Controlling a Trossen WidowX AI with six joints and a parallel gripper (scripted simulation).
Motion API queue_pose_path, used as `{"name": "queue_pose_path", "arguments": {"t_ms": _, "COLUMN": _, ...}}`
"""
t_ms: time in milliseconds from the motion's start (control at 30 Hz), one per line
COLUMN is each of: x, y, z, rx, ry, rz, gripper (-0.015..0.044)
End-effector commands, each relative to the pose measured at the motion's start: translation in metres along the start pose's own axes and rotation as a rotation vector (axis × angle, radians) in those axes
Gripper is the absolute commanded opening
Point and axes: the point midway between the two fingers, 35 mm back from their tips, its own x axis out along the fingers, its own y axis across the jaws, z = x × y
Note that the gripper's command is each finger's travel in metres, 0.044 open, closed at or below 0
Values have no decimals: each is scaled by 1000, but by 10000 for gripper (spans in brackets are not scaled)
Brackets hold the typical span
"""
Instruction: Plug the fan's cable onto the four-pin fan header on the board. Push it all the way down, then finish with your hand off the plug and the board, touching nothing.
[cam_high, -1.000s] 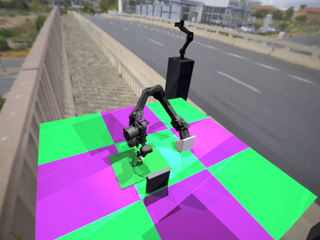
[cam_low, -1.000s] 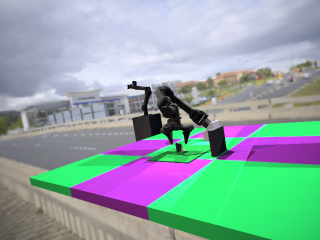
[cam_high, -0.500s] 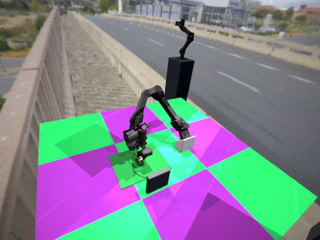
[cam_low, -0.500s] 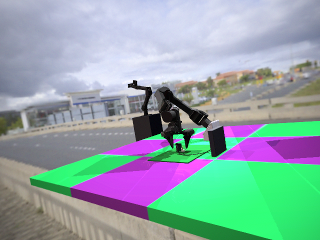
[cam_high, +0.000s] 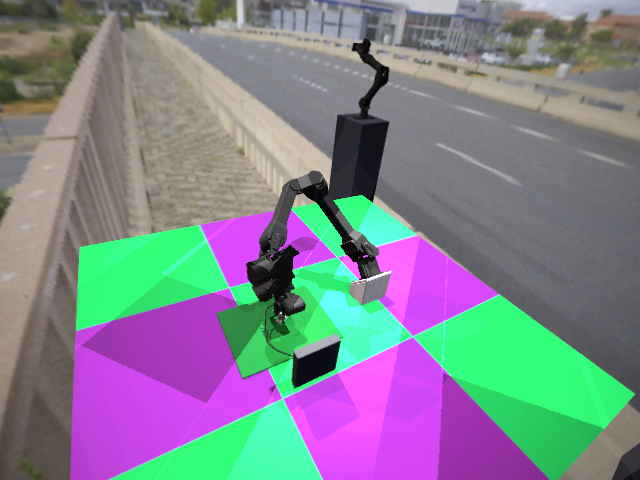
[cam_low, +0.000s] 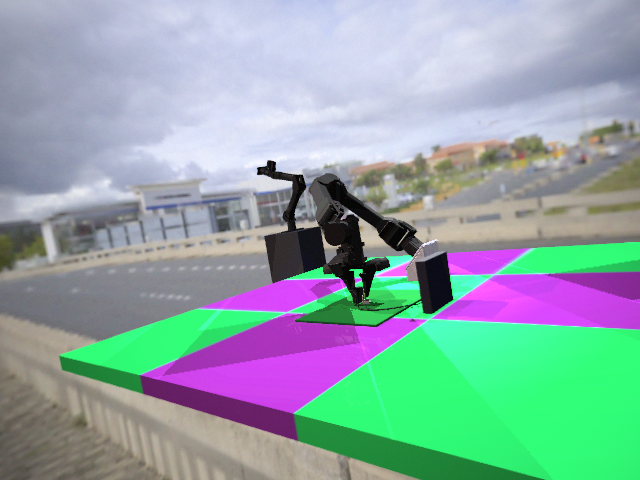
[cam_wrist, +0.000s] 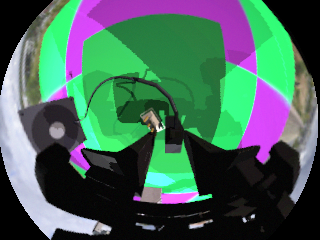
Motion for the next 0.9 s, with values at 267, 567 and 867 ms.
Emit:
{"name": "queue_pose_path", "arguments": {"t_ms": 267, "x": 0, "y": -3, "z": 0, "rx": -1, "ry": 0, "rz": -14, "gripper": 26}}
{"name": "queue_pose_path", "arguments": {"t_ms": 567, "x": 0, "y": -3, "z": 0, "rx": -1, "ry": 0, "rz": -14, "gripper": 0}}
{"name": "queue_pose_path", "arguments": {"t_ms": 867, "x": 0, "y": -3, "z": 0, "rx": -1, "ry": 0, "rz": -14, "gripper": 0}}
